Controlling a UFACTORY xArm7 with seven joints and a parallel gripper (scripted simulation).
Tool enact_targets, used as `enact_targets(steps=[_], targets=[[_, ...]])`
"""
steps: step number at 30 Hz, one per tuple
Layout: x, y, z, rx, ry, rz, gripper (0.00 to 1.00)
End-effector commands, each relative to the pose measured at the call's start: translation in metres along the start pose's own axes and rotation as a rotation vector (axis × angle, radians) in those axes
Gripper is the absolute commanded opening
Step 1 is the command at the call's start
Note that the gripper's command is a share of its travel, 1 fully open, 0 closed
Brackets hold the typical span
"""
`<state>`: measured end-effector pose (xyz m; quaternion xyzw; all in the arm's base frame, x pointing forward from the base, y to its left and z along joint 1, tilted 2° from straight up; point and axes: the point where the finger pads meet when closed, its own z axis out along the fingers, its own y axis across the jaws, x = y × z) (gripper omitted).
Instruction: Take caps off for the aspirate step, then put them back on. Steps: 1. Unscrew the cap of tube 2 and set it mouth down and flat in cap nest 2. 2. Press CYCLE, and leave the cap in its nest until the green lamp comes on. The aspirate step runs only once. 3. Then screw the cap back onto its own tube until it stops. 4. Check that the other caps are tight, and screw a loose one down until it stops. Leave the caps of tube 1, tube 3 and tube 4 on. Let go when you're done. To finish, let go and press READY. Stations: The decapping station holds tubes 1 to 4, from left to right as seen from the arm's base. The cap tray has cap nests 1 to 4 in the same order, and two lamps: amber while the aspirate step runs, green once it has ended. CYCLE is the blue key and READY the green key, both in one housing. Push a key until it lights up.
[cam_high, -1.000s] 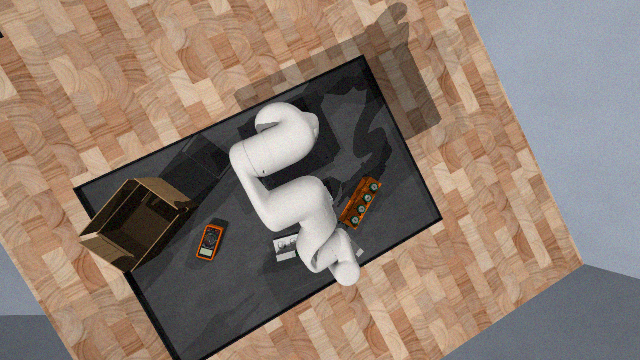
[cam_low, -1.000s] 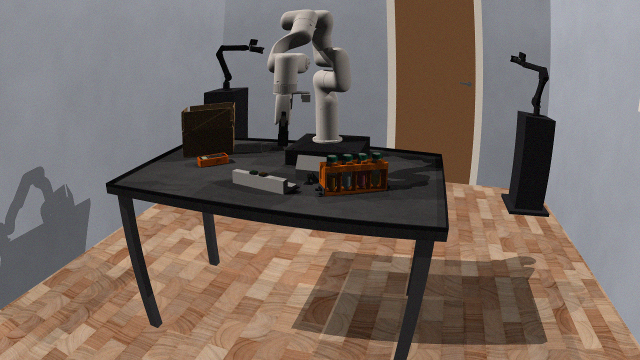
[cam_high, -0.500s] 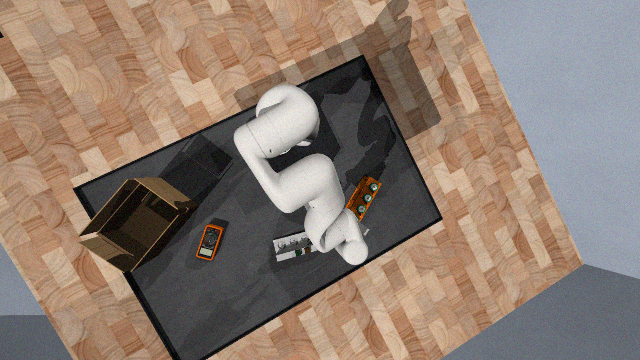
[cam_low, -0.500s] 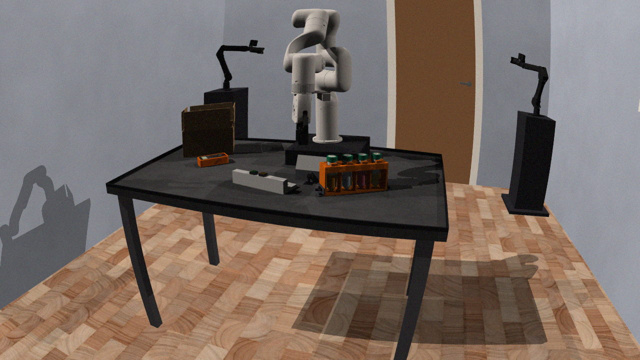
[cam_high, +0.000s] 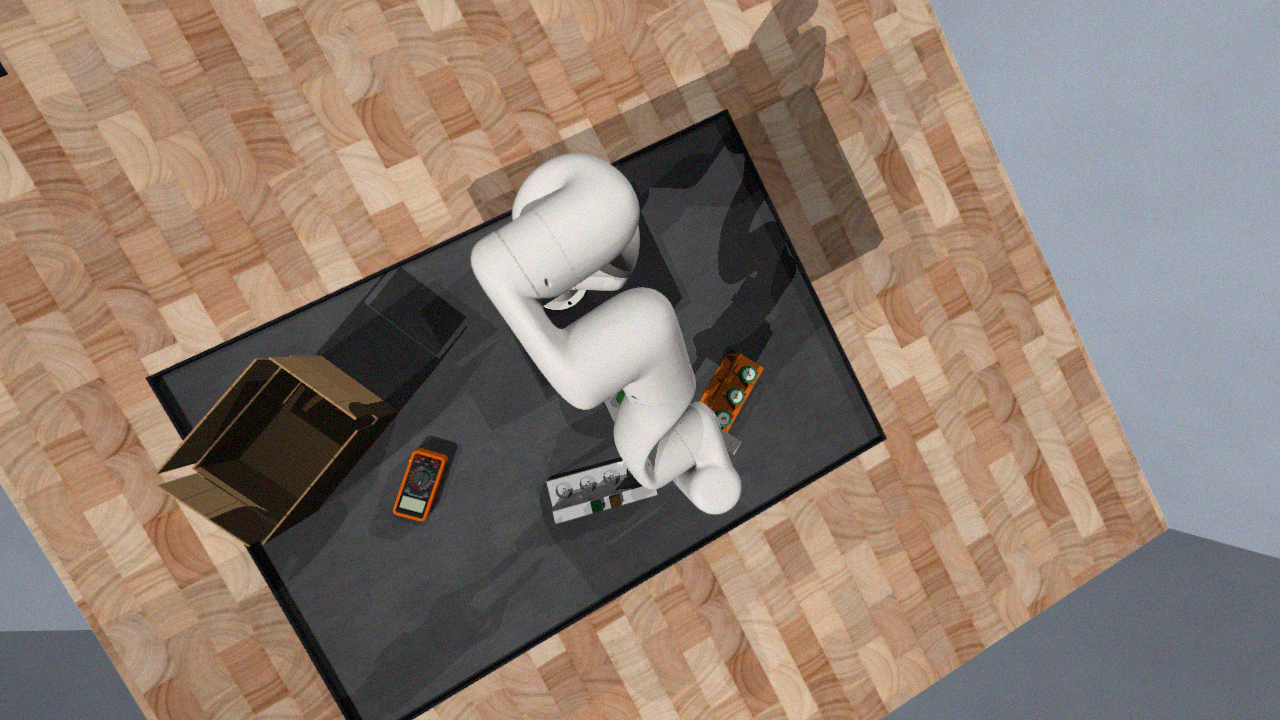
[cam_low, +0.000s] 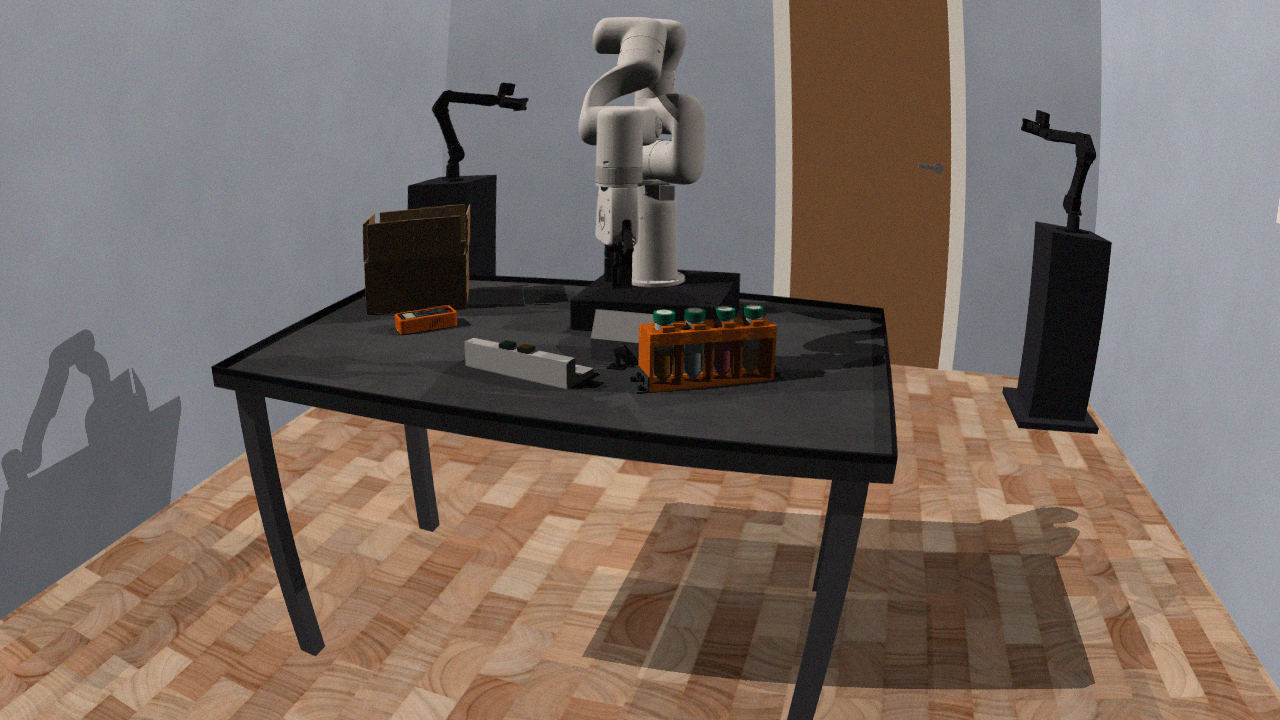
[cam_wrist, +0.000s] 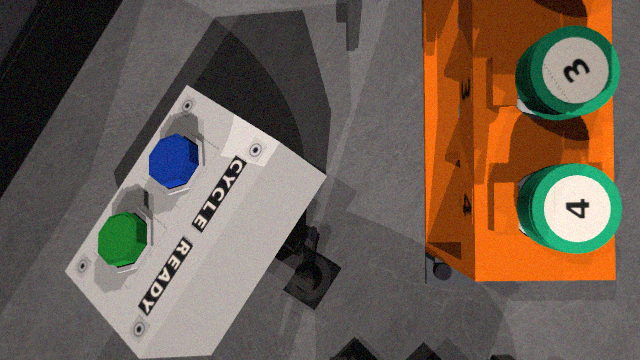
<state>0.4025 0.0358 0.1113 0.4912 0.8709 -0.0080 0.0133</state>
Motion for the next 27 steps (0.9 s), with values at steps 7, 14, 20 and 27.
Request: enact_targets(steps=[7, 14, 20, 27], targets=[[0.032, 0.015, -0.001, -0.004, -0.001, 0.325, 0.46], [0.059, 0.026, -0.001, -0.005, 0.002, 0.623, 0.46], [0.091, 0.039, -0.001, -0.004, 0.000, 0.785, 0.46], [0.133, 0.057, -0.001, -0.004, 0.001, 0.785, 0.46]])
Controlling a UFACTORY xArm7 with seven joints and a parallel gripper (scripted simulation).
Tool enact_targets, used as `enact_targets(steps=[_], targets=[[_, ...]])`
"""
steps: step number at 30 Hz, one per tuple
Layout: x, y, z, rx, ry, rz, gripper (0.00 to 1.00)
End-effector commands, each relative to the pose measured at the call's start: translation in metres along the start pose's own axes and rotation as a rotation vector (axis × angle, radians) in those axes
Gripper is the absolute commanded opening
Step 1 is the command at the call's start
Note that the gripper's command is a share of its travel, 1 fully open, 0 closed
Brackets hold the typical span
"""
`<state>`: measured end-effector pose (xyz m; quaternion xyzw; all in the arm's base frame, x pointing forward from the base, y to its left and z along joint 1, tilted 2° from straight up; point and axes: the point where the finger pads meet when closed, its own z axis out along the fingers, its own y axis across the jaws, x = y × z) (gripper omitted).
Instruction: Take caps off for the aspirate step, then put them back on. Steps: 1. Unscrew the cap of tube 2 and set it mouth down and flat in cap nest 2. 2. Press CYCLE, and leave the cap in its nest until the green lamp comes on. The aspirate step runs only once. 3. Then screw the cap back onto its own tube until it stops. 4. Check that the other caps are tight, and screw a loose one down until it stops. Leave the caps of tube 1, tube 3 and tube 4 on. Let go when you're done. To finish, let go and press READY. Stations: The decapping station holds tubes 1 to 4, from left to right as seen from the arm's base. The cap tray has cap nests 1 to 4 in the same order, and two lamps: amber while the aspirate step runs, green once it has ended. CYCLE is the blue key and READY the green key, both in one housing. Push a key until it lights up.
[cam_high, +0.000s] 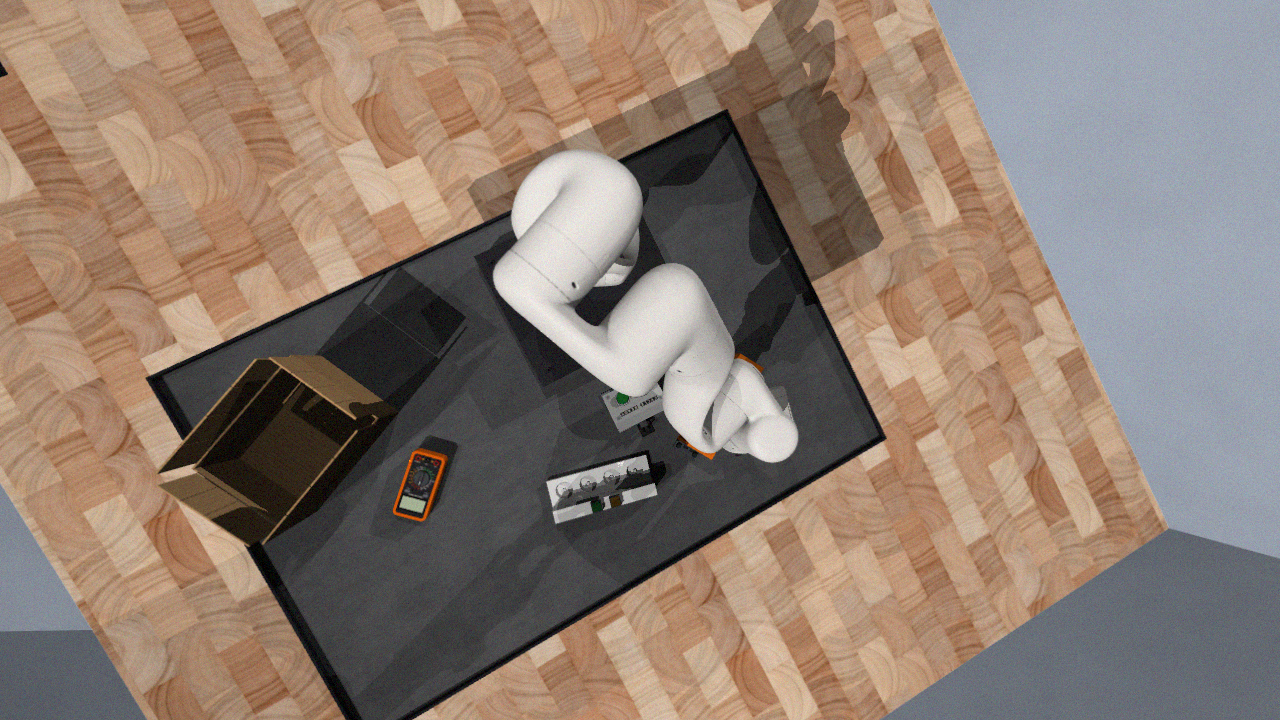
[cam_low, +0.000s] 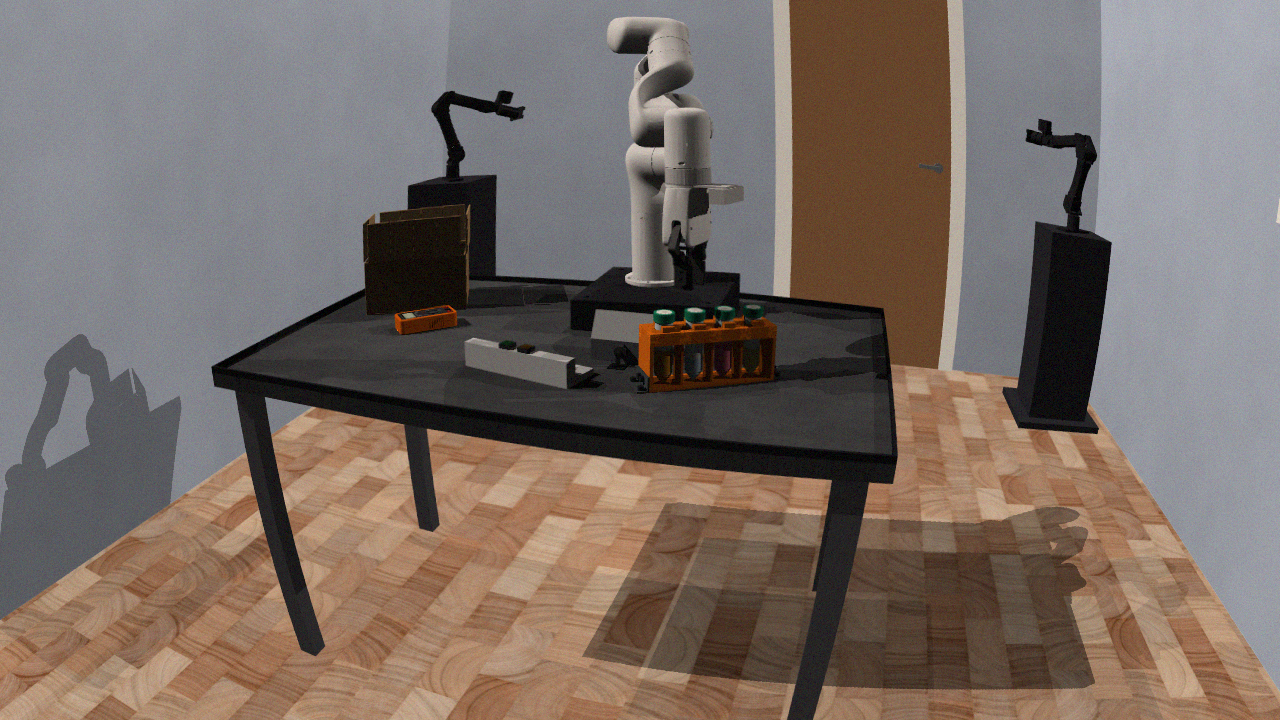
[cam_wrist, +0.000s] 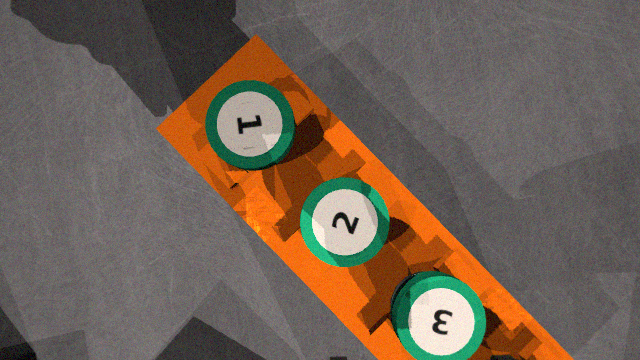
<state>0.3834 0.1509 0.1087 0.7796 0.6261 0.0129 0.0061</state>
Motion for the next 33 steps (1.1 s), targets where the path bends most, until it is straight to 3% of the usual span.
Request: enact_targets(steps=[1, 6, 14, 28, 33], targets=[[0.027, -0.008, 0.000, 0.001, -0.034, 0.023, 0.46], [0.056, -0.019, 0.001, 0.001, -0.033, 0.023, 0.46], [0.056, -0.019, 0.001, 0.001, -0.033, 0.023, 0.46], [0.055, -0.019, 0.037, 0.001, -0.033, 0.023, 0.46], [0.055, -0.019, 0.037, 0.001, -0.033, 0.023, 0.46]])
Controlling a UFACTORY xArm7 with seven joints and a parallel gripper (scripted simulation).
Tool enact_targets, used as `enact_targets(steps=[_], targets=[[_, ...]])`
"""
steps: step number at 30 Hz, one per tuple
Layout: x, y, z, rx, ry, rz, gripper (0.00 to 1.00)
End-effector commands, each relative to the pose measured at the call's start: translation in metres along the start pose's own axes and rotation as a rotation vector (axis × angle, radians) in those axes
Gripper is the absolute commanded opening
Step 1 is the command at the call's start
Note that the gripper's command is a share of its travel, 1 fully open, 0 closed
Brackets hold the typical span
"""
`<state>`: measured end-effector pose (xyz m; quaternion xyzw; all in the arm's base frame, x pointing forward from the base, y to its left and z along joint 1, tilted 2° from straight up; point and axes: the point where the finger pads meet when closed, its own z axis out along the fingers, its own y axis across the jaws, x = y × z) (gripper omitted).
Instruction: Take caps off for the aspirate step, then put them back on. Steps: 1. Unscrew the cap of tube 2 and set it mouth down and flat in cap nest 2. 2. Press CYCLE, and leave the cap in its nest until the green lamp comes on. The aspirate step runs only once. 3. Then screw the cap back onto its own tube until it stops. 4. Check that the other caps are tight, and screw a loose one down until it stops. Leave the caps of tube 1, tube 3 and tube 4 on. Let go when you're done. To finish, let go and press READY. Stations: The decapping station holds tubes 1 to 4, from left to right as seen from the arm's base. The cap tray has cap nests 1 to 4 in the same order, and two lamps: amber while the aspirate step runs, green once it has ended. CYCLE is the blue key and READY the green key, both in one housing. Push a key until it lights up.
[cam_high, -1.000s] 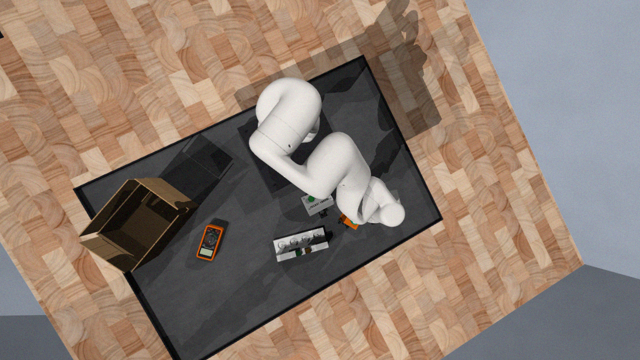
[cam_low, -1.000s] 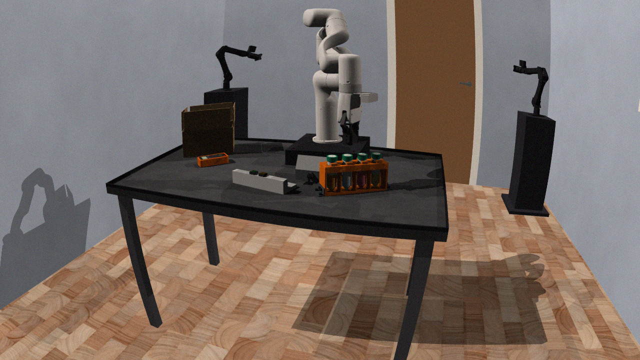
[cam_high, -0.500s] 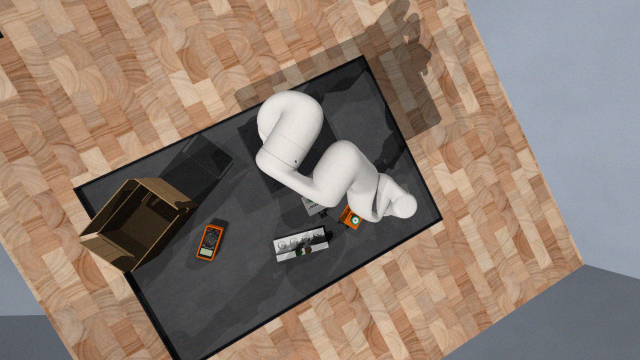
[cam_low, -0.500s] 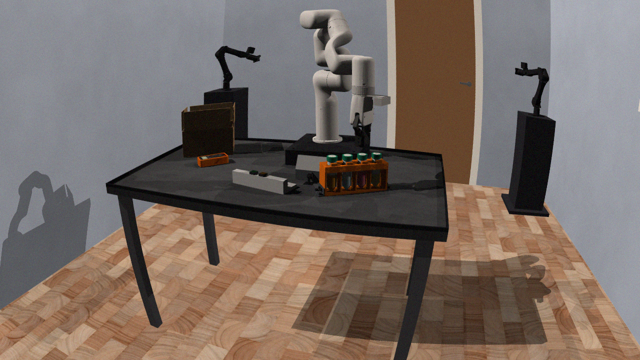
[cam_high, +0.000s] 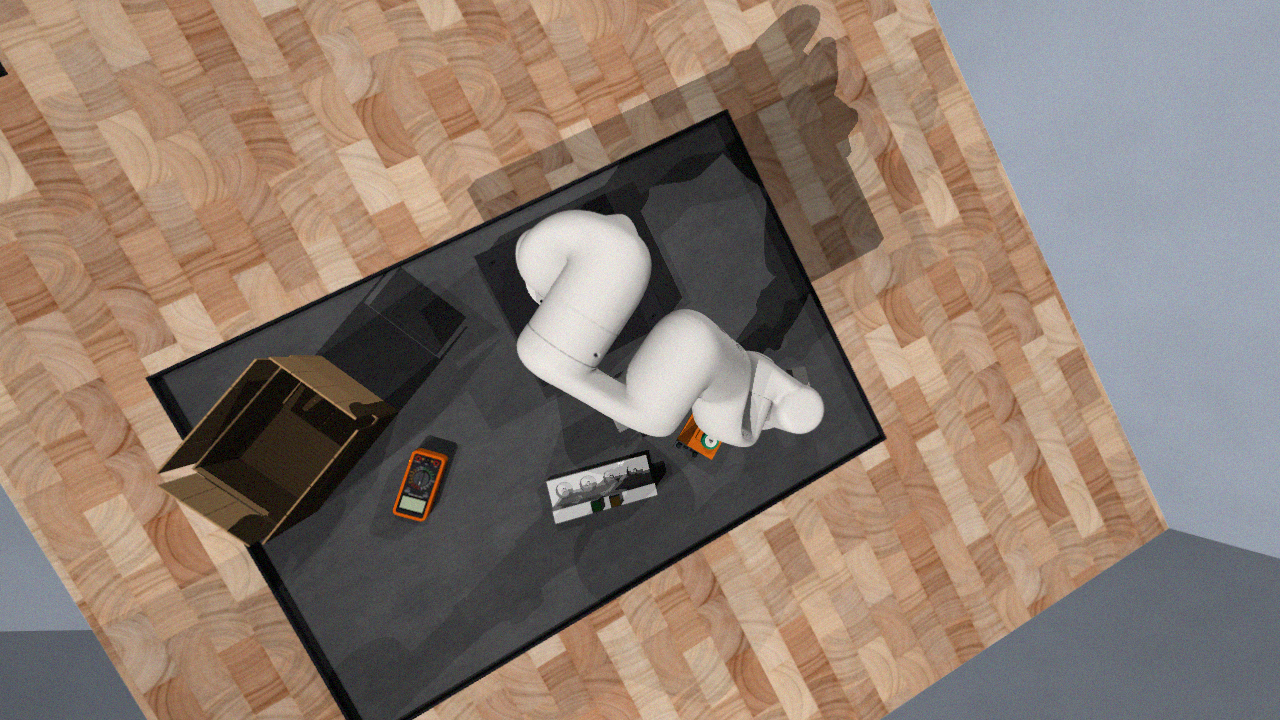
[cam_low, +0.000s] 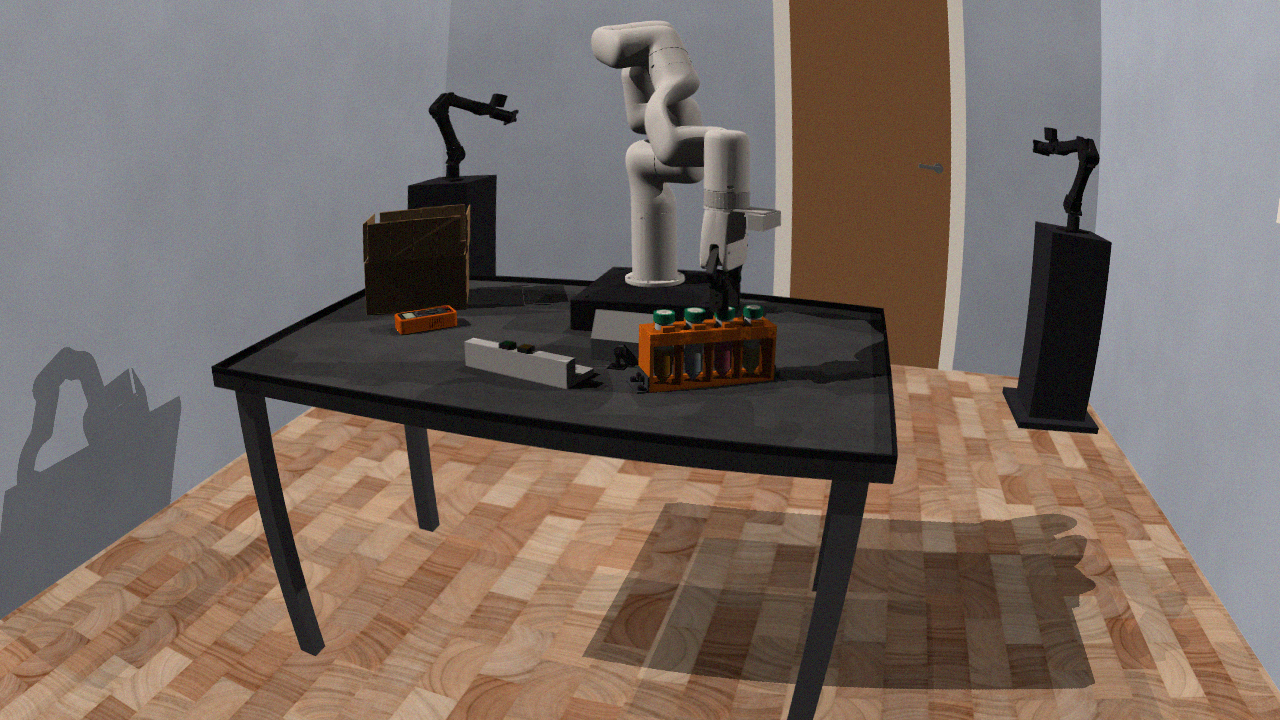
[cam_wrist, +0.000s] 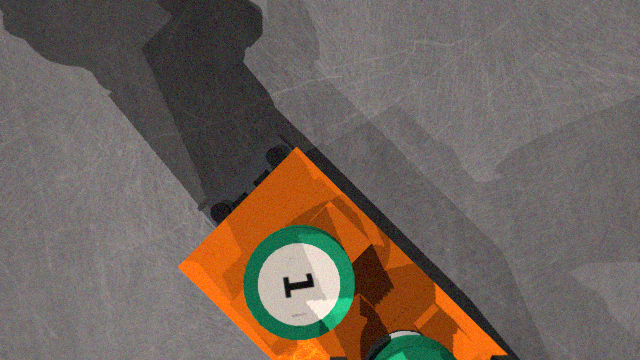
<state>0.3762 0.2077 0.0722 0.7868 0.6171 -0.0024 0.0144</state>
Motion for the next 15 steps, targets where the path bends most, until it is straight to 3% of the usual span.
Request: enact_targets(steps=[1, 15], targets=[[0.0013, 0.0016, 0.0001, -0.005, 0.001, 0.000, 0.46], [0.0013, 0.0017, 0.0051, -0.005, 0.001, 0.000, 0.46]])
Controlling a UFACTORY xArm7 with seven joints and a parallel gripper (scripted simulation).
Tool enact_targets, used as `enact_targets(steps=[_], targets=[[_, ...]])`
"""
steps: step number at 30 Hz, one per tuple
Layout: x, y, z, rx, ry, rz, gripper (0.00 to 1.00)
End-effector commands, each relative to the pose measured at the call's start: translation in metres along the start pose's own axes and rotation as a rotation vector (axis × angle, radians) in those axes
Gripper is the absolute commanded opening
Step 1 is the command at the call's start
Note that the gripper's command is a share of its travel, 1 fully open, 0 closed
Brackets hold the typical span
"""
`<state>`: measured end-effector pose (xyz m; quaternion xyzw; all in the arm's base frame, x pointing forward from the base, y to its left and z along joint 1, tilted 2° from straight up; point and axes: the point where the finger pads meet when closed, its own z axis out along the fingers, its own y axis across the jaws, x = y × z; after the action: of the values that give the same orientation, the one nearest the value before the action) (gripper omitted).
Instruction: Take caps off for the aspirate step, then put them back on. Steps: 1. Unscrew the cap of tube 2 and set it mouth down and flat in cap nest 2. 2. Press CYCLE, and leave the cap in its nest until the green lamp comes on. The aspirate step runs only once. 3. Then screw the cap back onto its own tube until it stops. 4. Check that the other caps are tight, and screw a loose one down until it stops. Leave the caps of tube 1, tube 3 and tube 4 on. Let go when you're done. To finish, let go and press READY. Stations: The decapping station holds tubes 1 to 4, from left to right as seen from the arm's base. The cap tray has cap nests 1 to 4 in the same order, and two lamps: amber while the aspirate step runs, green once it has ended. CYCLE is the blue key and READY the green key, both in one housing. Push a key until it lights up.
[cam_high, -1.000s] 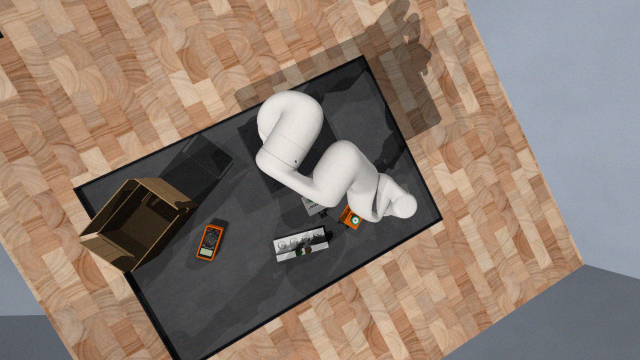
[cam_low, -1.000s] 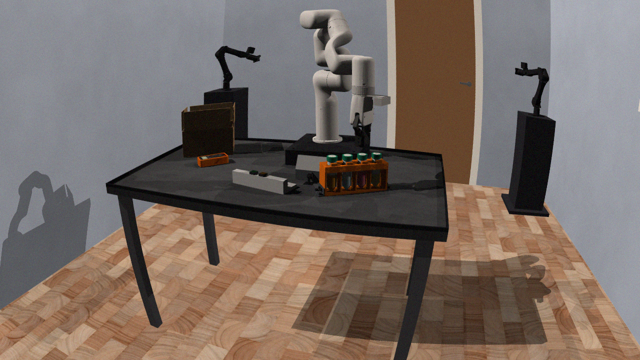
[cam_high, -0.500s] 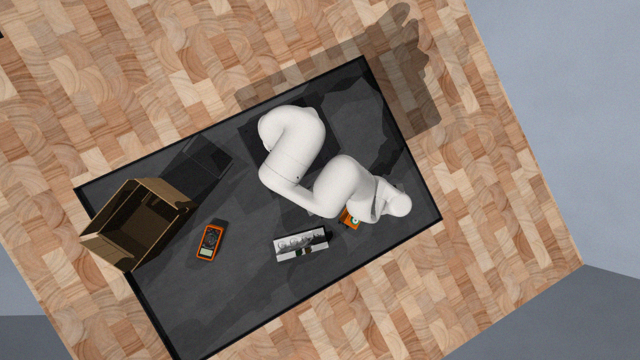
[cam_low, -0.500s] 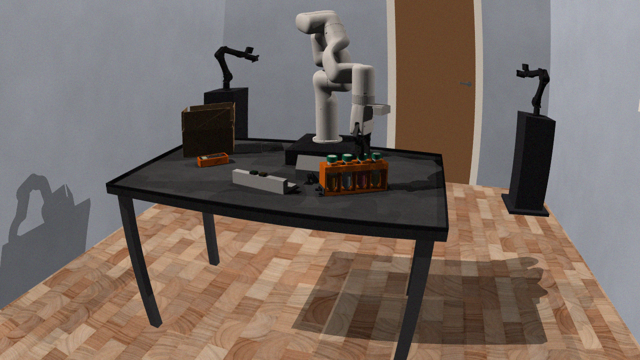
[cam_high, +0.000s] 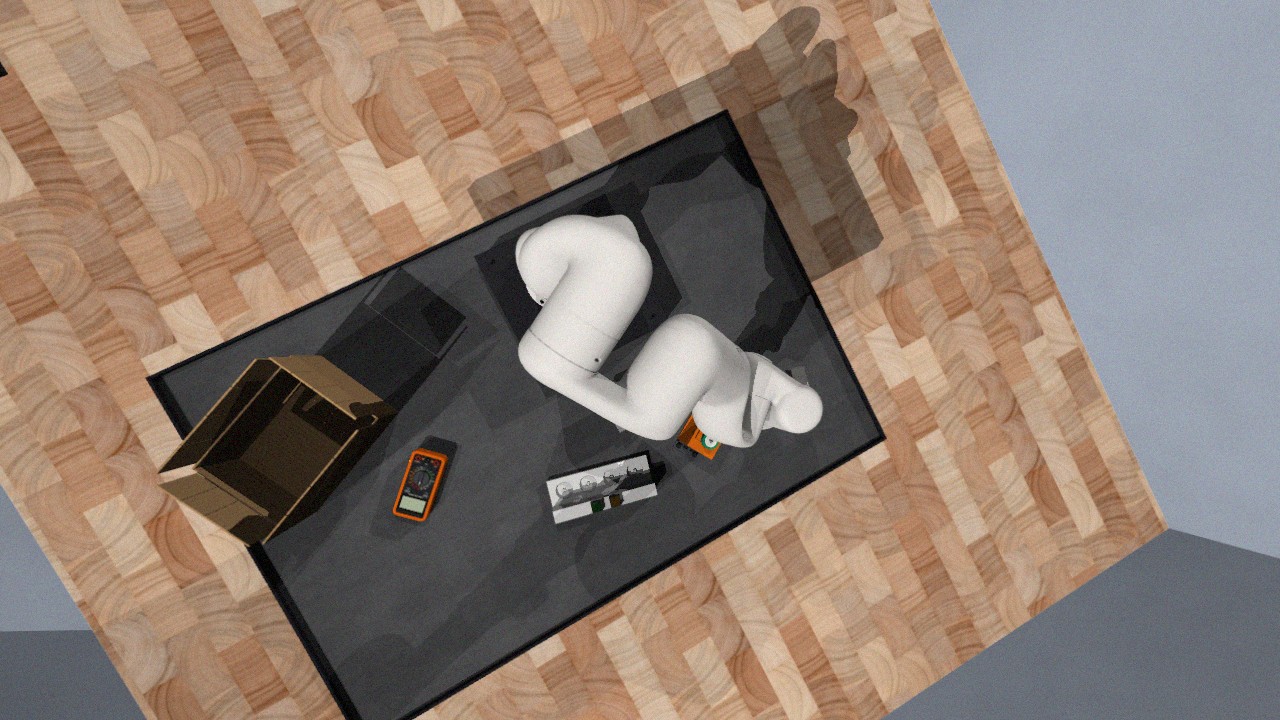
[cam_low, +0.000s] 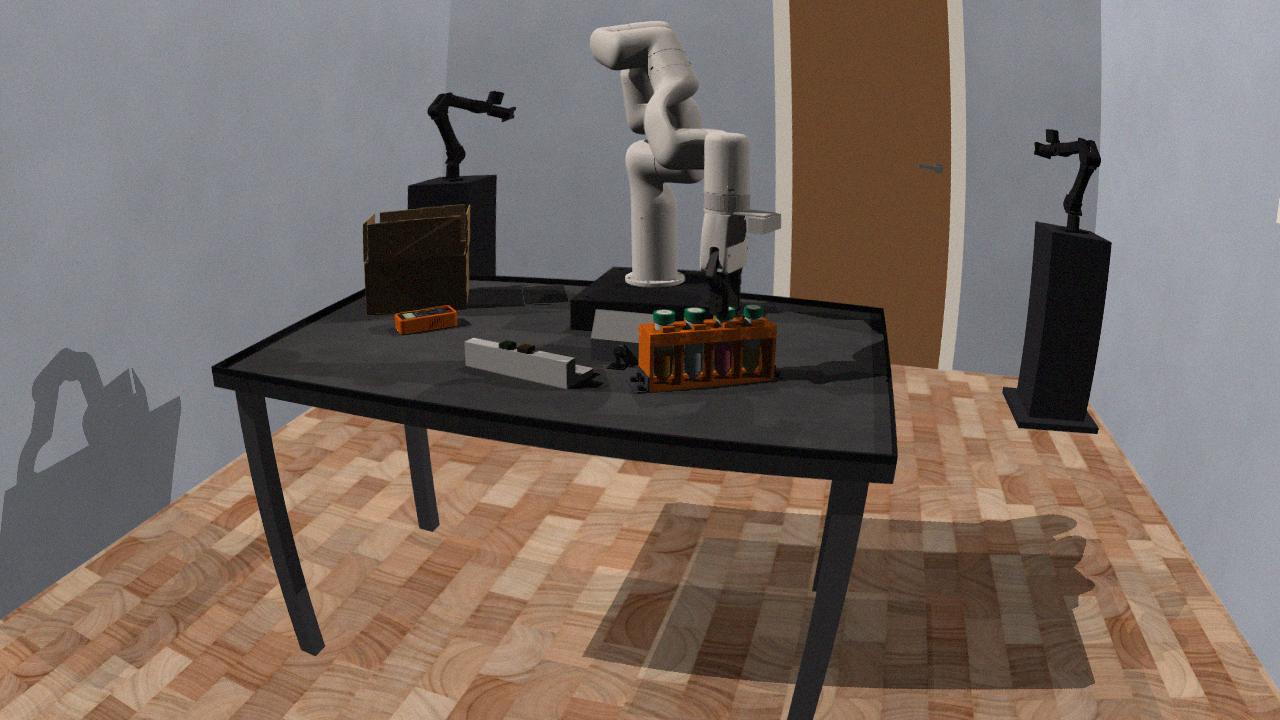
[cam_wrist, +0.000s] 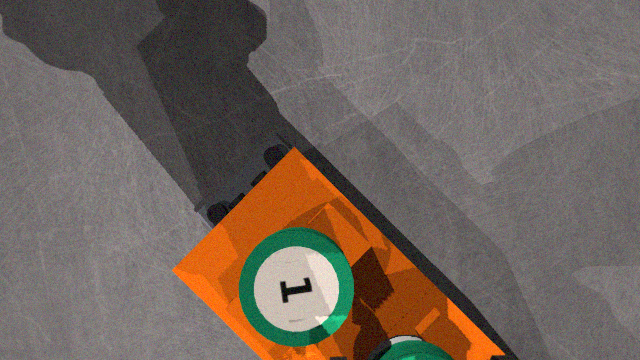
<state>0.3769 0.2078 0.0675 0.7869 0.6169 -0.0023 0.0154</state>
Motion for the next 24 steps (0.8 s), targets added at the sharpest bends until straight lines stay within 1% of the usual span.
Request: enact_targets(steps=[1, 16, 17, 24], targets=[[0.0010, 0.0011, 0.0009, -0.003, 0.002, 0.000, 0.46], [0.0010, 0.0011, 0.0054, -0.003, 0.002, 0.000, 0.46], [0.0010, 0.0011, 0.0054, -0.003, 0.002, 0.000, 0.00], [0.0011, 0.0011, 0.0054, -0.003, 0.002, 0.000, 0.00]])
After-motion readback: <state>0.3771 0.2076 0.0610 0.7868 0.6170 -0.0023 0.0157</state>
